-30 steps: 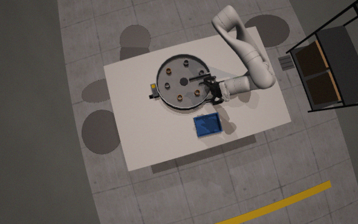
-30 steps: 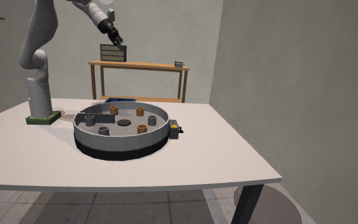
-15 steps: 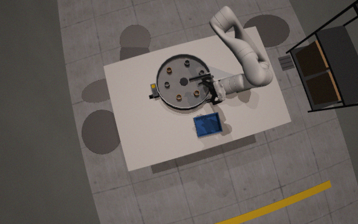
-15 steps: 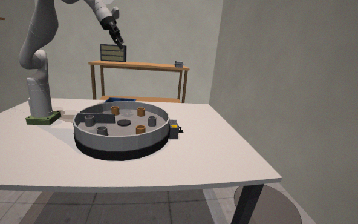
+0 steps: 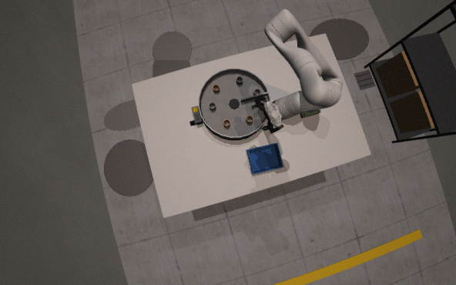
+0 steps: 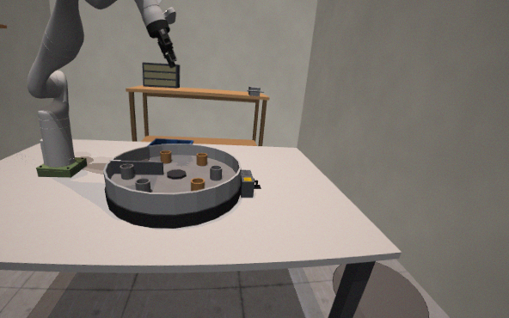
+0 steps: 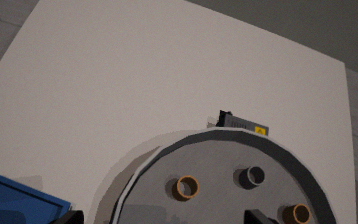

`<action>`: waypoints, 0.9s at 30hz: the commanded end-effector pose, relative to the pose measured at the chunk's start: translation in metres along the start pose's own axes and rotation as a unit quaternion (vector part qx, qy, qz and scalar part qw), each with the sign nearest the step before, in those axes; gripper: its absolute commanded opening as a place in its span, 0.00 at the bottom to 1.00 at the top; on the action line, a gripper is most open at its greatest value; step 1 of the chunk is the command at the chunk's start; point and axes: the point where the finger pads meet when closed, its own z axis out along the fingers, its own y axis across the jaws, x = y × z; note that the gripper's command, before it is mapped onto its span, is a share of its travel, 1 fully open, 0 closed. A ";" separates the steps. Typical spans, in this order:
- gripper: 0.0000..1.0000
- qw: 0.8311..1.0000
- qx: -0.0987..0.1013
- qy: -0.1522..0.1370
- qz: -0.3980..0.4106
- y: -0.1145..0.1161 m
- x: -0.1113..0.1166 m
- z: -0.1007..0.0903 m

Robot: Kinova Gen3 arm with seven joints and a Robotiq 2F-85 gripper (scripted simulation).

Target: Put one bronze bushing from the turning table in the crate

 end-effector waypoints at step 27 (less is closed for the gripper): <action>1.00 0.980 0.110 -0.168 0.011 -0.001 0.001 -0.004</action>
